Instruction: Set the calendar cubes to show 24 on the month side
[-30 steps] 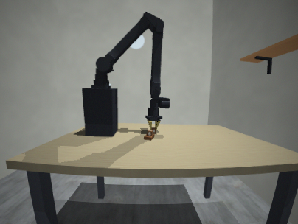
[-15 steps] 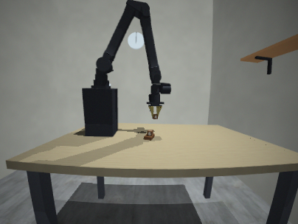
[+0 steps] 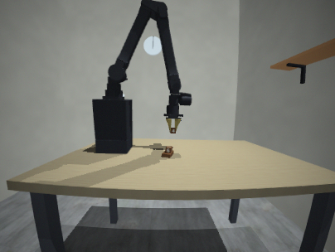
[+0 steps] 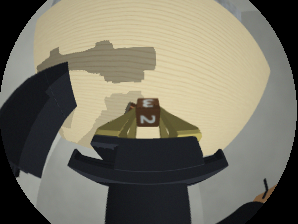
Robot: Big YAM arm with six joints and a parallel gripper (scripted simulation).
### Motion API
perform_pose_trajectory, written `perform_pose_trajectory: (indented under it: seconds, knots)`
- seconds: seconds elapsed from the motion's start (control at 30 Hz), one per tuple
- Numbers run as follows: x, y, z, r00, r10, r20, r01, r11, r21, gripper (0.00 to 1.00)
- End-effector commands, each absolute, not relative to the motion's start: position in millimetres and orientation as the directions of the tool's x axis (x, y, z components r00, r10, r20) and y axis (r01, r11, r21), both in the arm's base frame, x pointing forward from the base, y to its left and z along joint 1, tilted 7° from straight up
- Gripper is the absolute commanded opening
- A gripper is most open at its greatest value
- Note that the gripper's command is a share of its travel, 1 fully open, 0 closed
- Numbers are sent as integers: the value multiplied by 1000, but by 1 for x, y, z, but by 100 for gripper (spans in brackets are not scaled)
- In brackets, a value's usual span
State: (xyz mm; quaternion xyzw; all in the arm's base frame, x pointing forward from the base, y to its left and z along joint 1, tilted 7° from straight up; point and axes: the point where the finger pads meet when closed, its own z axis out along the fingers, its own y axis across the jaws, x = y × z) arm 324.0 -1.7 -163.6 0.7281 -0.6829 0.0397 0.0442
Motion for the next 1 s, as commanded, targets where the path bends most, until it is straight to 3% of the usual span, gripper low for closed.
perform_pose_trajectory:
  seconds: [0.0,0.13,0.53,0.63,0.97]
  knots:
    - [326,-1,-160,34,-993,115,-999,-34,0,25]
    - [327,-1,-160,-21,-993,114,-1000,21,-7,25]
    - [335,-2,-159,-407,-907,103,-913,403,-58,25]
    - [336,-2,-159,-422,-901,101,-906,418,-60,25]
    - [339,-2,-159,-691,-719,76,-723,685,-91,25]
